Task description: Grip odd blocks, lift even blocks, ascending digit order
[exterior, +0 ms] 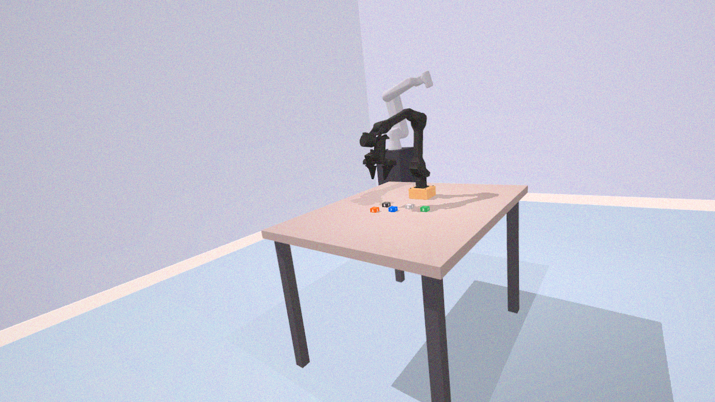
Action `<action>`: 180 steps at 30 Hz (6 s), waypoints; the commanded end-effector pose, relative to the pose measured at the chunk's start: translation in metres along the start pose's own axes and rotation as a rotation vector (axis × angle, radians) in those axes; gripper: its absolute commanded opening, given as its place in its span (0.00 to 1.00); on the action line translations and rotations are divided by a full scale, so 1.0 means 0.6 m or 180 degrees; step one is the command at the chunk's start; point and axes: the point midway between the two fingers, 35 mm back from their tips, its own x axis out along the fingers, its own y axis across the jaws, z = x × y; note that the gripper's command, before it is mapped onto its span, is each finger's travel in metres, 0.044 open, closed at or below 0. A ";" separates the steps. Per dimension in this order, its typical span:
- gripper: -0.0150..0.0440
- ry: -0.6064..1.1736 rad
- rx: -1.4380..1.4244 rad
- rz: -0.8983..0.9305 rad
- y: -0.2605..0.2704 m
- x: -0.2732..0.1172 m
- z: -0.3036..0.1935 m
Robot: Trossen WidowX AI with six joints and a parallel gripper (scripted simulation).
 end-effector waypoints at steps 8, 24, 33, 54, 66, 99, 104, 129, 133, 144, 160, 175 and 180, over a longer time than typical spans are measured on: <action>0.93 0.0636 -0.0574 0.0040 -0.010 0.033 -0.069; 0.93 0.0636 -0.0574 0.0040 -0.010 0.033 -0.069; 0.93 0.0623 -0.0572 0.0065 0.116 0.043 -0.015; 0.93 0.0622 -0.0572 0.0068 0.130 0.044 -0.011; 0.93 0.0640 -0.0570 0.0087 0.215 0.024 -0.113; 0.93 0.0640 -0.0568 0.0115 0.353 0.020 -0.116; 0.93 0.0640 -0.0568 0.0115 0.353 0.020 -0.116; 0.93 0.0609 -0.0574 0.0039 -0.003 0.059 0.075; 0.93 0.0609 -0.0574 0.0039 -0.003 0.059 0.075; 0.93 0.0609 -0.0574 0.0039 -0.003 0.059 0.075; 0.93 0.0635 -0.0574 0.0040 -0.010 0.033 -0.066; 0.93 0.0637 -0.0574 0.0040 -0.011 0.166 -0.096; 0.93 0.0637 -0.0574 0.0040 -0.011 0.177 -0.098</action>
